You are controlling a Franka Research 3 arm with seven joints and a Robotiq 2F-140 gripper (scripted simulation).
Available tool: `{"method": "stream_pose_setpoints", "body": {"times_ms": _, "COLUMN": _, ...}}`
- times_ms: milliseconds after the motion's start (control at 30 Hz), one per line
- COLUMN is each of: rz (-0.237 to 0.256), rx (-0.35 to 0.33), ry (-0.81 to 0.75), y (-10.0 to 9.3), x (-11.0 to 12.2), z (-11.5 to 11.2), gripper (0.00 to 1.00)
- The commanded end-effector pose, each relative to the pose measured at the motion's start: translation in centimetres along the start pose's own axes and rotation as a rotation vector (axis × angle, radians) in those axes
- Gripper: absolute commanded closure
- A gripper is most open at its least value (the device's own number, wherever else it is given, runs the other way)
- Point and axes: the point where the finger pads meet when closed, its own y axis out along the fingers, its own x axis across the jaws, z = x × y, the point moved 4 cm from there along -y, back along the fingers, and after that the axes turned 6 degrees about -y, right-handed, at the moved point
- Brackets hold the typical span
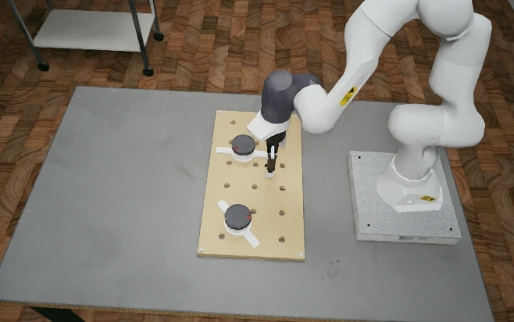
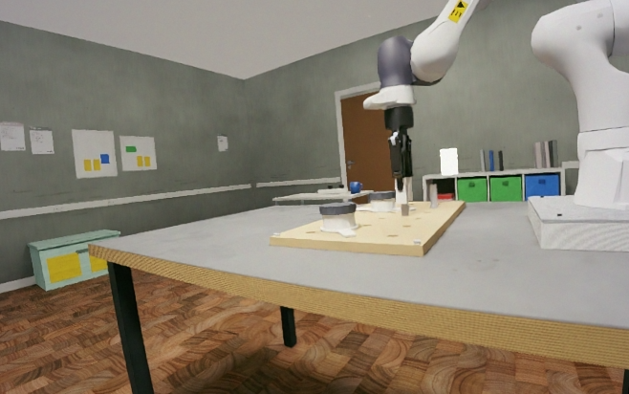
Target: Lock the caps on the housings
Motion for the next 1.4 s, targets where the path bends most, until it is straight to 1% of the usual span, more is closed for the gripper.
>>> {"method": "stream_pose_setpoints", "body": {"times_ms": 0, "rz": -0.001, "rx": 0.001, "ry": 0.004, "y": 0.02, "x": 0.01, "z": 0.00, "gripper": 0.64}}
{"method": "stream_pose_setpoints", "body": {"times_ms": 500, "rz": -0.001, "rx": 0.001, "ry": 0.004, "y": 0.02, "x": 0.01, "z": 0.00, "gripper": 0.64}}
{"method": "stream_pose_setpoints", "body": {"times_ms": 533, "rz": -0.001, "rx": 0.001, "ry": 0.004, "y": 0.02, "x": 0.01, "z": 0.00, "gripper": 0.90}}
{"method": "stream_pose_setpoints", "body": {"times_ms": 1367, "rz": -0.001, "rx": 0.001, "ry": 0.004, "y": 0.02, "x": 0.01, "z": 0.00, "gripper": 0.90}}
